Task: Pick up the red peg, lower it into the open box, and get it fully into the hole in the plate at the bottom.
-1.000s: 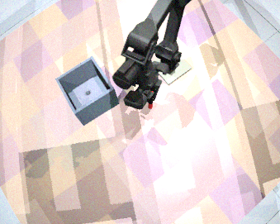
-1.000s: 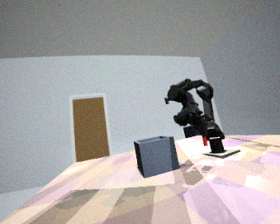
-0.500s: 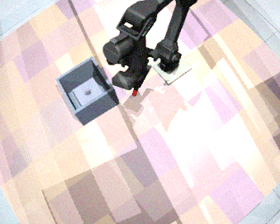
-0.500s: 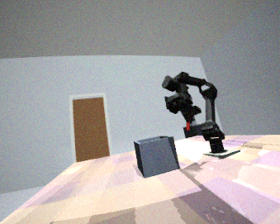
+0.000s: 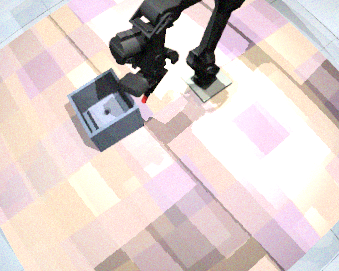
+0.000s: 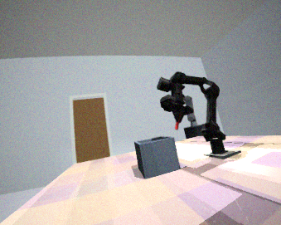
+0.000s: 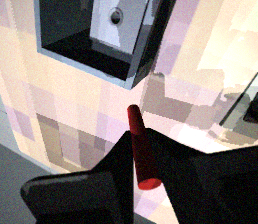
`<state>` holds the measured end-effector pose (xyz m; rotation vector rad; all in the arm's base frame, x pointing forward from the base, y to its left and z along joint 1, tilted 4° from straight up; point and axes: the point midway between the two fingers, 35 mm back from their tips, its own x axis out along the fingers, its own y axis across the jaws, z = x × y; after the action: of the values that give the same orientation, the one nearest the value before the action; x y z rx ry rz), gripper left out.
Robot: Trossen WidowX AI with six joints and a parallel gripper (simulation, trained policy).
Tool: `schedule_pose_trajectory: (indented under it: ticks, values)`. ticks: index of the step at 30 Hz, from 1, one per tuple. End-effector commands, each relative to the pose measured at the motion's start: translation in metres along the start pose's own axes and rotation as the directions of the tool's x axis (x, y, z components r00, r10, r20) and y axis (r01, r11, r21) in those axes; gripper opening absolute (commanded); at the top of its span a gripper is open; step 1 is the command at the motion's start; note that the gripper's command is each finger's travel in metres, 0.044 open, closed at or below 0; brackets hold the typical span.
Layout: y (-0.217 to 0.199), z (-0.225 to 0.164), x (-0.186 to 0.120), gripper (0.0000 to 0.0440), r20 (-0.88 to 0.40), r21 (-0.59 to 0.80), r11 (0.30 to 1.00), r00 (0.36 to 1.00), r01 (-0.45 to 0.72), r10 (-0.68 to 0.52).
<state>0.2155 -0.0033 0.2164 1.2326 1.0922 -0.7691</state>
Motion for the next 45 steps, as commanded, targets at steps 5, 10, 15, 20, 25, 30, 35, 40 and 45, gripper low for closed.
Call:
schedule_pose_trajectory:
  ticks: [5, 10, 15, 20, 25, 30, 35, 40, 45]
  values:
    - [0.003, 0.024, 0.002, 0.0000, 0.030, 0.021, 0.999, 0.999, 0.031, -0.032]
    - [0.006, 0.039, 0.004, 0.0000, 0.042, 0.036, 0.998, 0.998, 0.044, -0.046]
    - [0.008, 0.054, 0.007, 0.0000, 0.050, 0.049, 0.997, 0.997, 0.055, -0.057]
    - [0.010, 0.068, 0.011, 0.0000, 0.052, 0.059, 0.996, 0.996, 0.067, -0.070]
    - [0.010, 0.081, 0.017, 0.0000, 0.049, 0.066, 0.995, 0.995, 0.079, -0.083]
    - [0.010, 0.094, 0.026, 0.0000, 0.046, 0.071, 0.993, 0.994, 0.094, -0.097]
    - [0.009, 0.106, 0.038, 0.0000, 0.039, 0.072, 0.991, 0.993, 0.109, -0.112]
    - [0.008, 0.115, 0.050, 0.0000, 0.029, 0.067, 0.990, 0.992, 0.120, -0.122]
    - [0.008, 0.122, 0.063, 0.0000, 0.016, 0.055, 0.990, 0.992, 0.128, -0.129]
